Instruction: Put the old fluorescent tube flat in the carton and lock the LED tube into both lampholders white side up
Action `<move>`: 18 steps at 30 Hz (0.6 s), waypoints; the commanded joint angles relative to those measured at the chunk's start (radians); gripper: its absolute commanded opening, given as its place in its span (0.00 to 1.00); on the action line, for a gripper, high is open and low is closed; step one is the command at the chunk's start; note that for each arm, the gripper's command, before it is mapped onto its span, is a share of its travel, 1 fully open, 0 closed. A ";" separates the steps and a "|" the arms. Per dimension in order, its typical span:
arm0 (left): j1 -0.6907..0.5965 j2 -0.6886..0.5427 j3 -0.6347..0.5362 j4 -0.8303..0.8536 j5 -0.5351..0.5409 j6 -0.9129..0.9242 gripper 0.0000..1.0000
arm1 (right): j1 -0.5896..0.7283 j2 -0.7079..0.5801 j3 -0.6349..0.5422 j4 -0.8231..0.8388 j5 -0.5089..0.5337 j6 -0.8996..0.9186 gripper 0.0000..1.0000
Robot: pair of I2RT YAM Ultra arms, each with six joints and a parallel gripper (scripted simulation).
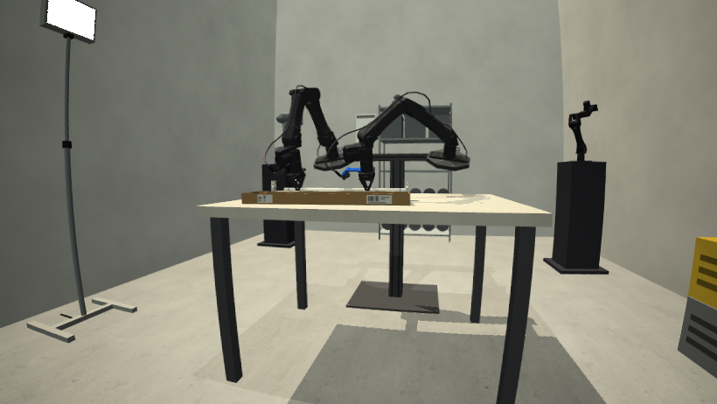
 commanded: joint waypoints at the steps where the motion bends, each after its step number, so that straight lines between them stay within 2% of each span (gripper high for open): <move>1: -0.025 -0.043 0.001 -0.030 0.011 -0.011 0.11 | -0.009 -0.038 -0.010 -0.035 0.021 -0.003 0.11; 18: -0.030 -0.051 -0.016 0.003 -0.009 -0.012 0.11 | -0.006 -0.051 -0.018 0.008 0.018 -0.006 0.11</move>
